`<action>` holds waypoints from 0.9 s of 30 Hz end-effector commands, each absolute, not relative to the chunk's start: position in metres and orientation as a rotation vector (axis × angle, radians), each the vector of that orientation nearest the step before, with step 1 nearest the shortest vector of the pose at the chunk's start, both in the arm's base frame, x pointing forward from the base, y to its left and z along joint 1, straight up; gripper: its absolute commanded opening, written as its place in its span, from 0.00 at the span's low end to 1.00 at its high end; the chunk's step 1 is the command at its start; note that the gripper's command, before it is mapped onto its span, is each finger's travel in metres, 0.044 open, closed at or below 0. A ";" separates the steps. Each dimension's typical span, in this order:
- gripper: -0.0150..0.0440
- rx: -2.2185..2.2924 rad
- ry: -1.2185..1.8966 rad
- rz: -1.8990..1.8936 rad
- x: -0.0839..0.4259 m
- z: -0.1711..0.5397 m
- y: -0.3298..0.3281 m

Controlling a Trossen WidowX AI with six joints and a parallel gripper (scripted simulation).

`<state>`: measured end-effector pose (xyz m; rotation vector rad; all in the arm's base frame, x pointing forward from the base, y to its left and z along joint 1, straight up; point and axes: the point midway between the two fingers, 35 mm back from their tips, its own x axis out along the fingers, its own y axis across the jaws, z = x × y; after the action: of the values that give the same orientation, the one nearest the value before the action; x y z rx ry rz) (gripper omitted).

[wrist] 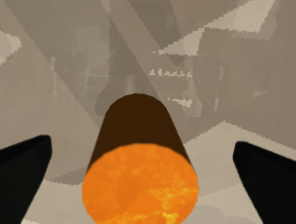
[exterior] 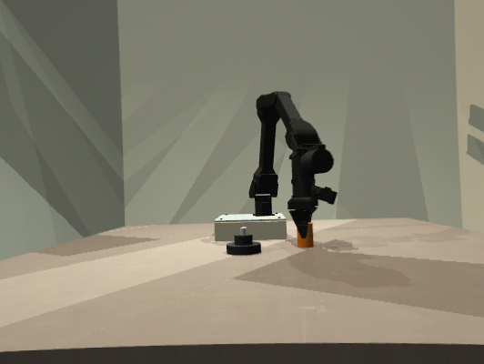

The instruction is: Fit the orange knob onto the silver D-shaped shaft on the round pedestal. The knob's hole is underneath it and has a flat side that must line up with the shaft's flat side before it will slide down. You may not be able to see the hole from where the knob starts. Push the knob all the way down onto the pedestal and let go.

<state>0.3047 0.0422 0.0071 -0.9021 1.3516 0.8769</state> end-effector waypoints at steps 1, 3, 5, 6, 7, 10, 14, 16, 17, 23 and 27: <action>1.00 -0.902 1.351 0.885 0.303 -0.001 0.043; 1.00 -0.902 1.351 0.885 0.303 -0.004 0.043; 1.00 -0.902 1.351 0.885 0.302 -0.007 0.043; 1.00 -0.902 1.351 0.885 0.302 -0.008 0.043; 1.00 -0.902 1.351 0.885 0.302 -0.010 0.043; 1.00 -0.902 1.351 0.885 0.302 -0.012 0.042; 0.82 -0.902 1.351 0.885 0.302 -0.012 0.042; 0.73 -0.902 1.351 0.885 0.302 -0.012 0.042; 0.69 -0.902 1.351 0.885 0.302 -0.012 0.042; 0.52 -0.902 1.351 0.885 0.302 -0.012 0.042; 0.48 -0.902 1.351 0.885 0.302 -0.012 0.042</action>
<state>0.3018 0.0420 -0.0120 -0.9007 1.3551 0.8796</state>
